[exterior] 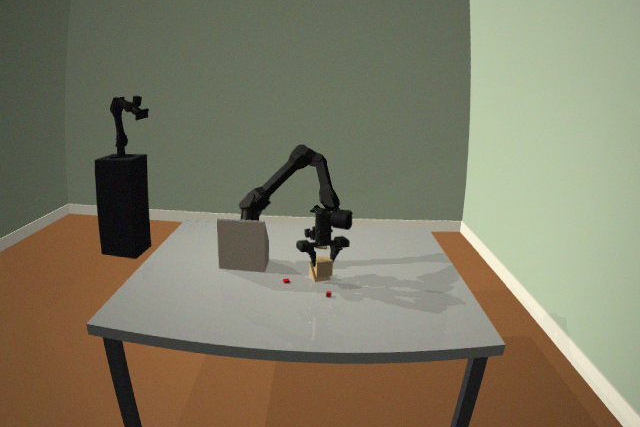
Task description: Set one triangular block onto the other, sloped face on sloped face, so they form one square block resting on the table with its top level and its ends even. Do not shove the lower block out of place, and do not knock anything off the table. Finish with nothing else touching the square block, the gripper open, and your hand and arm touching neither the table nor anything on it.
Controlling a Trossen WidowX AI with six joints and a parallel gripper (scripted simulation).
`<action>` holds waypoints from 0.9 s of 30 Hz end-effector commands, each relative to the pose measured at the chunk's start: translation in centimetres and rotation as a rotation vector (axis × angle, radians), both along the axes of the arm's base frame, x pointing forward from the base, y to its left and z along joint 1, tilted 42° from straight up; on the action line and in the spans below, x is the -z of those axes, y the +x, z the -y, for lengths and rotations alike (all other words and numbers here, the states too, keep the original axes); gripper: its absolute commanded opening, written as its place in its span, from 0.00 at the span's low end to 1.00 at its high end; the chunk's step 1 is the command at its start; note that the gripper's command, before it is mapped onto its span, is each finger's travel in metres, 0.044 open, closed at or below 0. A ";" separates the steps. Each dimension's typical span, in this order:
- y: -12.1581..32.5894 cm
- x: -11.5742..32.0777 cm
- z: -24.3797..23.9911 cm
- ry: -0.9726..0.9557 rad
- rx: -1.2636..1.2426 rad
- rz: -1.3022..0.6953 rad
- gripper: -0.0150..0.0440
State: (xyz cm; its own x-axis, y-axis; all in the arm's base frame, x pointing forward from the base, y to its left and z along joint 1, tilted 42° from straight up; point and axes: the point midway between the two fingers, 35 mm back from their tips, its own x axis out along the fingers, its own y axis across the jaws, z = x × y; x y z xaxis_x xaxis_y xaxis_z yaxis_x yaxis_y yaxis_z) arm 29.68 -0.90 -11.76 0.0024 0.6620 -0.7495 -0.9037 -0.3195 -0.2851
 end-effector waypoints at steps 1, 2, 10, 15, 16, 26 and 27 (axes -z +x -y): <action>0.0 0.1 -0.2 0.005 0.005 0.001 0.25; 0.0 0.1 -0.3 0.005 0.005 0.001 0.25; -0.1 0.3 -0.7 0.005 0.005 0.001 0.25; -0.1 0.5 -1.0 0.006 0.005 0.001 0.25; -0.2 0.5 -1.1 0.006 0.005 0.001 0.25; -0.3 0.8 -1.7 0.007 0.005 0.001 0.25; -0.3 0.8 -1.7 0.007 0.005 0.001 0.25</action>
